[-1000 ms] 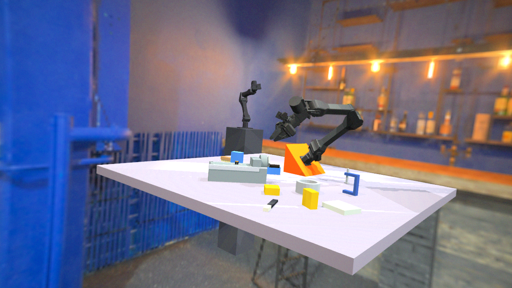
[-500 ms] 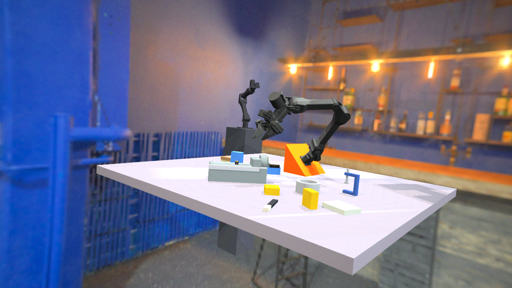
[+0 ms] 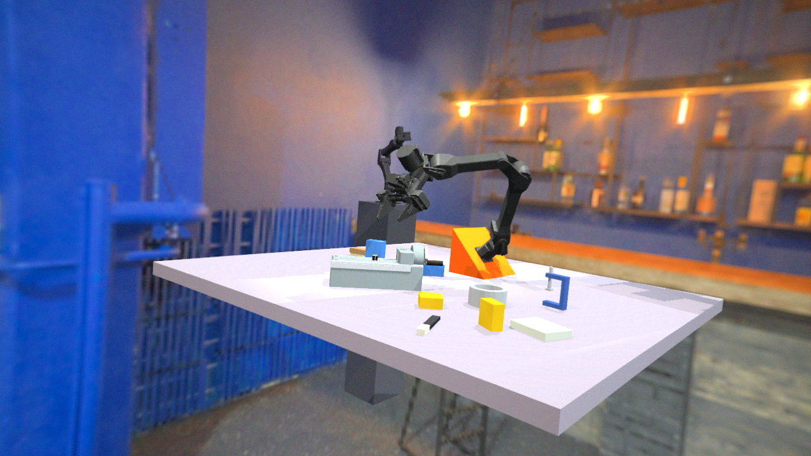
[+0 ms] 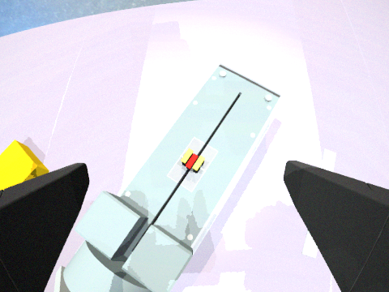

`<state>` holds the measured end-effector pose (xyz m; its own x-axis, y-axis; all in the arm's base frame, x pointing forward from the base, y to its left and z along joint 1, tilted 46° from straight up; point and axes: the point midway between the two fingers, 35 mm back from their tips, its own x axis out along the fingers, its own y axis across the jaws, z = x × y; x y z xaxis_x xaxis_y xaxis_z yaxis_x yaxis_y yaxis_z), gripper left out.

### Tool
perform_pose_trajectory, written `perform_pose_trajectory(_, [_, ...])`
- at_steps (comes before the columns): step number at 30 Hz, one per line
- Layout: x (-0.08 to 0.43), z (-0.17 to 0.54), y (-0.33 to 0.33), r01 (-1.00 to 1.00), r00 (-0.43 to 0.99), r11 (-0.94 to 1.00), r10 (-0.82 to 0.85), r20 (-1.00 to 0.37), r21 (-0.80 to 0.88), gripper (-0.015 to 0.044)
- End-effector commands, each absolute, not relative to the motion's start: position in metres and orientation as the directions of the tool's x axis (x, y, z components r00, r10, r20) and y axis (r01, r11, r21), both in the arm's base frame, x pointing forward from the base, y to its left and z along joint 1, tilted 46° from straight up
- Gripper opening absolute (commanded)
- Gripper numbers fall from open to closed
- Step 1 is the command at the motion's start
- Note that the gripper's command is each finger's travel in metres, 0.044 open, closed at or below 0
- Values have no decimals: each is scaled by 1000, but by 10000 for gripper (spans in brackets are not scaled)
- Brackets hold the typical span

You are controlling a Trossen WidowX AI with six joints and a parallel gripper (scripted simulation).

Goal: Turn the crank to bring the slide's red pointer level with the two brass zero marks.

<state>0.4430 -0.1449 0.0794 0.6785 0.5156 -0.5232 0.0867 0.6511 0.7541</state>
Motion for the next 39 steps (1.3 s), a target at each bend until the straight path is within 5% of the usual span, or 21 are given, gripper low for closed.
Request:
perform_pose_trajectory(1, [446, 70, -136, 64, 680, 650, 527, -510, 757, 440])
perform_pose_trajectory(39, [442, 84, -140, 90, 674, 648, 519, -525, 756, 440])
